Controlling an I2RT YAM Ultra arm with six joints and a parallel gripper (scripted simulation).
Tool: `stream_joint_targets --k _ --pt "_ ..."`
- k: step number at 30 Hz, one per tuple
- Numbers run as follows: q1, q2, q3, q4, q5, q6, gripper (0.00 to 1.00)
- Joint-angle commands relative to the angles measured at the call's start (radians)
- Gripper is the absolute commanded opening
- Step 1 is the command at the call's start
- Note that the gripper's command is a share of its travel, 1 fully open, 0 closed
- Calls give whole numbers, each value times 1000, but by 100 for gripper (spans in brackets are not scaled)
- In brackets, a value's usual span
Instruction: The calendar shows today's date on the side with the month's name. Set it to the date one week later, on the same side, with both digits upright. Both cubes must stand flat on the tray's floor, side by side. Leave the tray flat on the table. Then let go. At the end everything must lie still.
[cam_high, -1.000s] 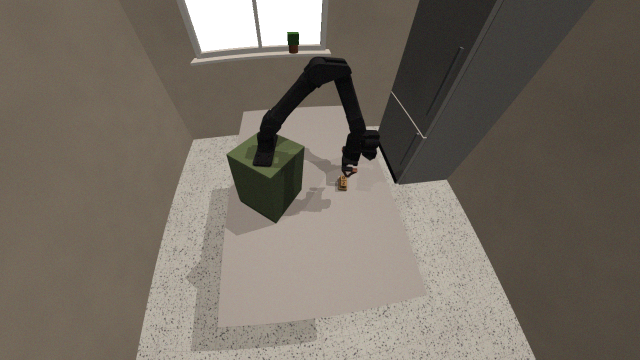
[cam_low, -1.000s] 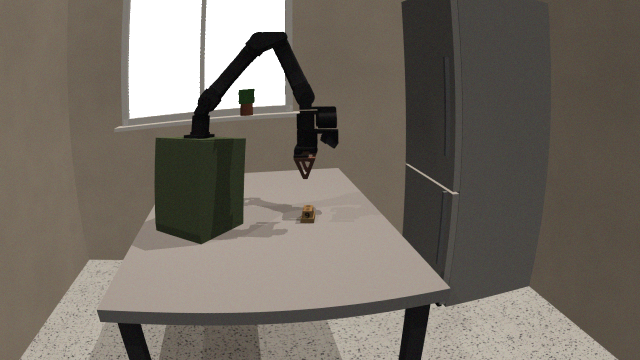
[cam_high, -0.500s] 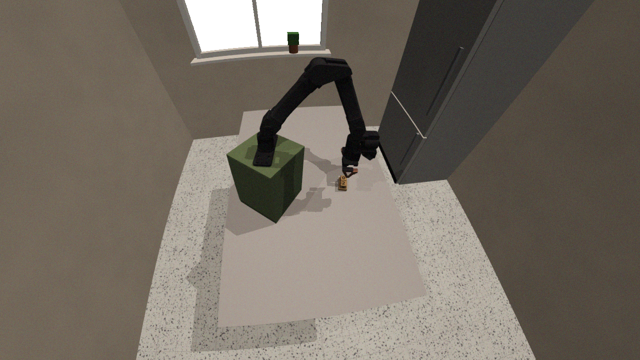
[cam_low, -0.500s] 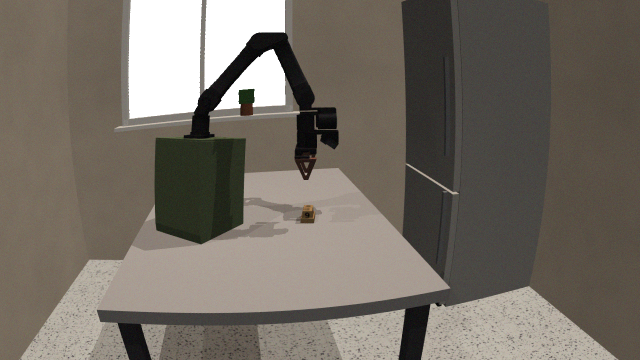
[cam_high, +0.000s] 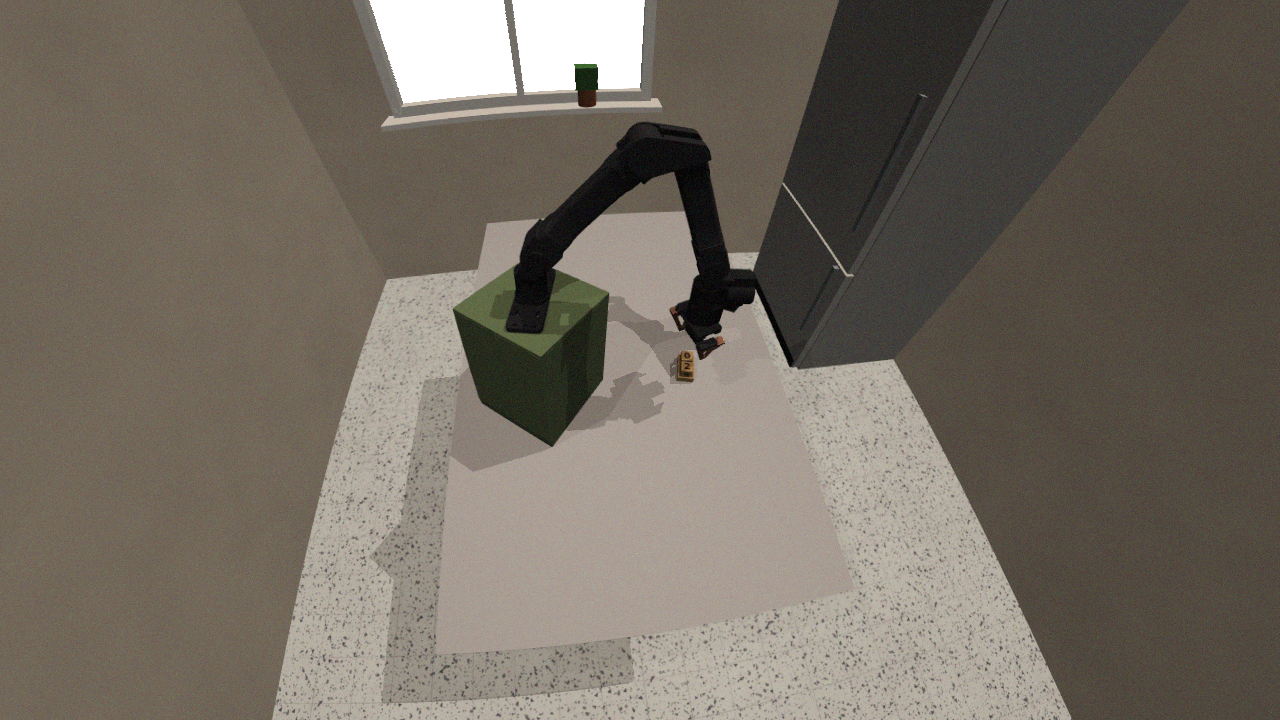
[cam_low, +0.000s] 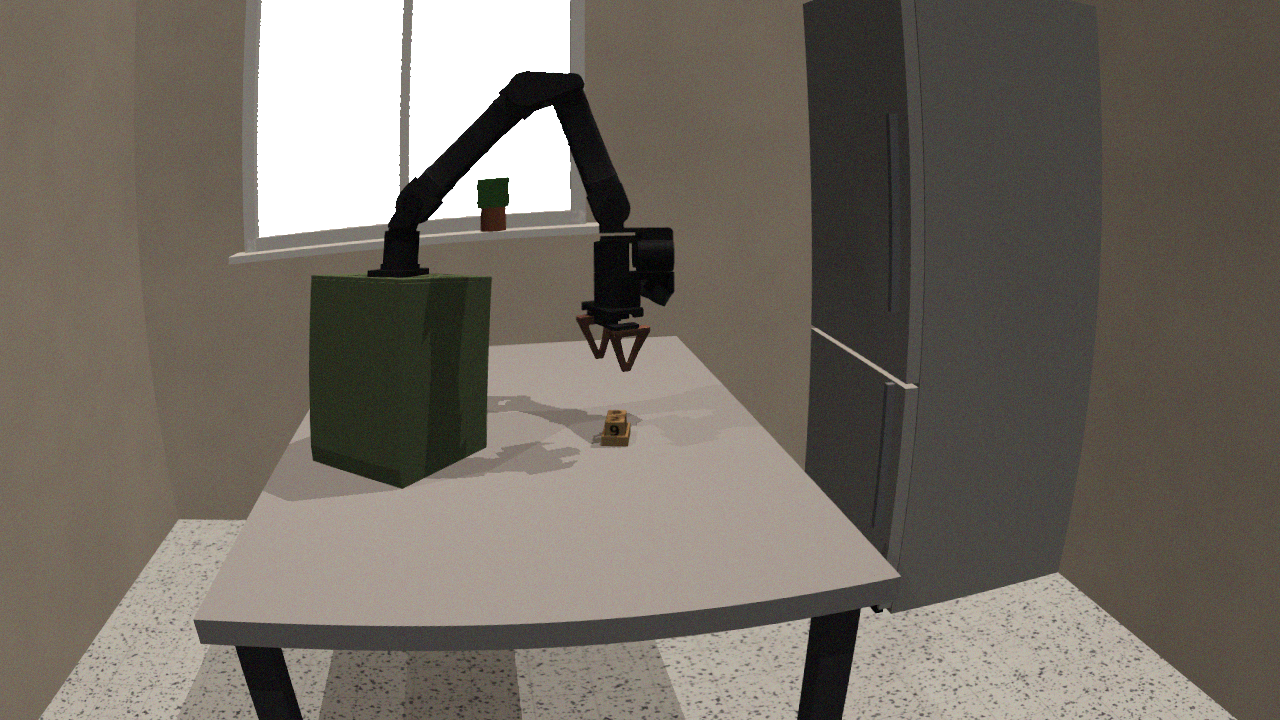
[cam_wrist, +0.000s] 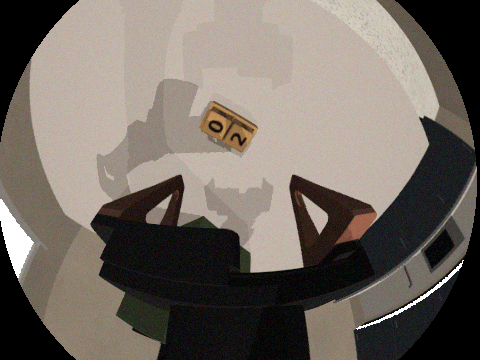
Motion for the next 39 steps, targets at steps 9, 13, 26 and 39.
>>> stream_joint_targets --k 9,13,26,39 --pt "4 34 11 45 2 -449 100" --pt "6 51 13 60 2 -599 100" --pt "12 97 20 99 2 -984 100" --pt "12 99 21 101 2 -1007 47"
